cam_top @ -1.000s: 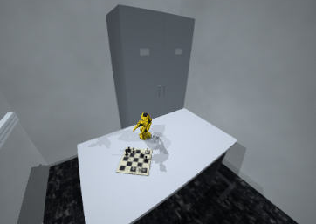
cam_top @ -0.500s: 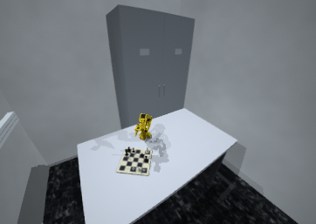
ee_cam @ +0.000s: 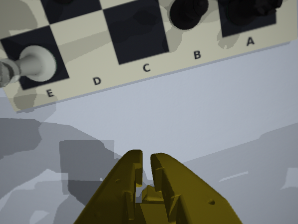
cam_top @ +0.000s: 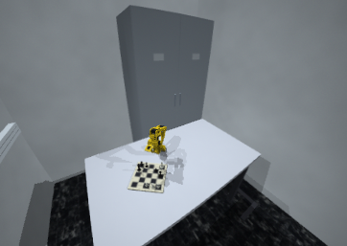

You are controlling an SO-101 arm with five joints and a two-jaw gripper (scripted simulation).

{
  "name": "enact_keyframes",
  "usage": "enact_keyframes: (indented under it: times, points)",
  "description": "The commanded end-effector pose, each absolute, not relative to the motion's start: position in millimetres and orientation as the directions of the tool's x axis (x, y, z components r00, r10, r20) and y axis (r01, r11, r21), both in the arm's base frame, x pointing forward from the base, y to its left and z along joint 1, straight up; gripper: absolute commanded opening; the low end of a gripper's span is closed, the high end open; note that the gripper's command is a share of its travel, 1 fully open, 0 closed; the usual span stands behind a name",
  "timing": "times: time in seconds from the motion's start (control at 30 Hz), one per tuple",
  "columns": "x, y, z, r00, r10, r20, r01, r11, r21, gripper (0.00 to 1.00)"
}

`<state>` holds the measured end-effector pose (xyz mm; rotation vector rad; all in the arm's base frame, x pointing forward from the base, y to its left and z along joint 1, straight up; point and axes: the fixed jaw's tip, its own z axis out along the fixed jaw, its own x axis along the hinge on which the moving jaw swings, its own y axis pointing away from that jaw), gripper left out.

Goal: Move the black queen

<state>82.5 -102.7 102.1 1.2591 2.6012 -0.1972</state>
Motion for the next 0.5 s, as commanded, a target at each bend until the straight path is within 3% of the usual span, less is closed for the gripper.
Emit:
enact_keyframes:
  times: [0.0,0.47]
  points:
    - [81.1,-103.4,103.2,-0.594,0.756,-0.273,0.789,0.614,-0.016,0.0]
    - [79.0,-102.9,102.1,-0.587,0.762,-0.273,0.795,0.606,-0.016,0.0]
